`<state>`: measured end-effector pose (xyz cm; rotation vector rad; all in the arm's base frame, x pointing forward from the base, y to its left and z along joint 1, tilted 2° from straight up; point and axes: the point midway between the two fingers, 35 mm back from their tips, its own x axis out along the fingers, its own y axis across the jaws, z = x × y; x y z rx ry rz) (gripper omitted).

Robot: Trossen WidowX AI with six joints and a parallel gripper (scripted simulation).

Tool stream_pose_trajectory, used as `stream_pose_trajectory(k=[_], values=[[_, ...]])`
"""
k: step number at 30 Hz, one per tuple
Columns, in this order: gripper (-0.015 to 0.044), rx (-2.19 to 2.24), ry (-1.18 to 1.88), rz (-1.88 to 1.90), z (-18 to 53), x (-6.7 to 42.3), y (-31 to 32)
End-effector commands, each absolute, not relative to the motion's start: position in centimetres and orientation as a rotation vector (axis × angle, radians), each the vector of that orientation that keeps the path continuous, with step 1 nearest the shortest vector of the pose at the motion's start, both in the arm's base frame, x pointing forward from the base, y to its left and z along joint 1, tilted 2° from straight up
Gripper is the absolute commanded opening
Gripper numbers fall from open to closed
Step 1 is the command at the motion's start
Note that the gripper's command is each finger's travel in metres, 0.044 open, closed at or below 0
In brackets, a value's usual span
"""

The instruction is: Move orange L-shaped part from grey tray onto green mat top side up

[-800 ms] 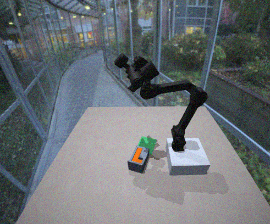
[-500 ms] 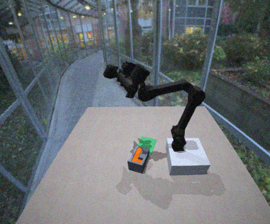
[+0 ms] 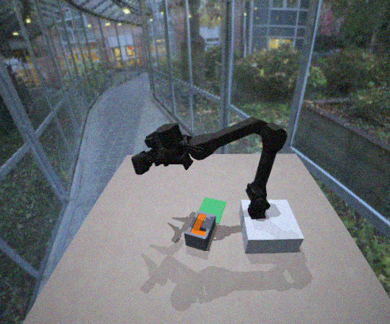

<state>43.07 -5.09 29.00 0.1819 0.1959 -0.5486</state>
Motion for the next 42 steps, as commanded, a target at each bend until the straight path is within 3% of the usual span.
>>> stream_pose_trajectory(k=[1,11,18,27,35,42], values=[[0.0180,0.199,0.506,-0.416,22.0,42.5,-1.0],[0.0180,0.255,1.122,-0.297,11.5,35.1,5.2],[0.0180,0.293,1.522,-0.325,8.3,27.7,7.7],[0.0180,0.294,1.533,-0.328,8.3,27.5,7.8],[0.0180,0.293,1.533,-0.328,1.1,27.6,7.6],[0.0180,0.293,1.533,-0.328,0.7,27.6,7.6]])
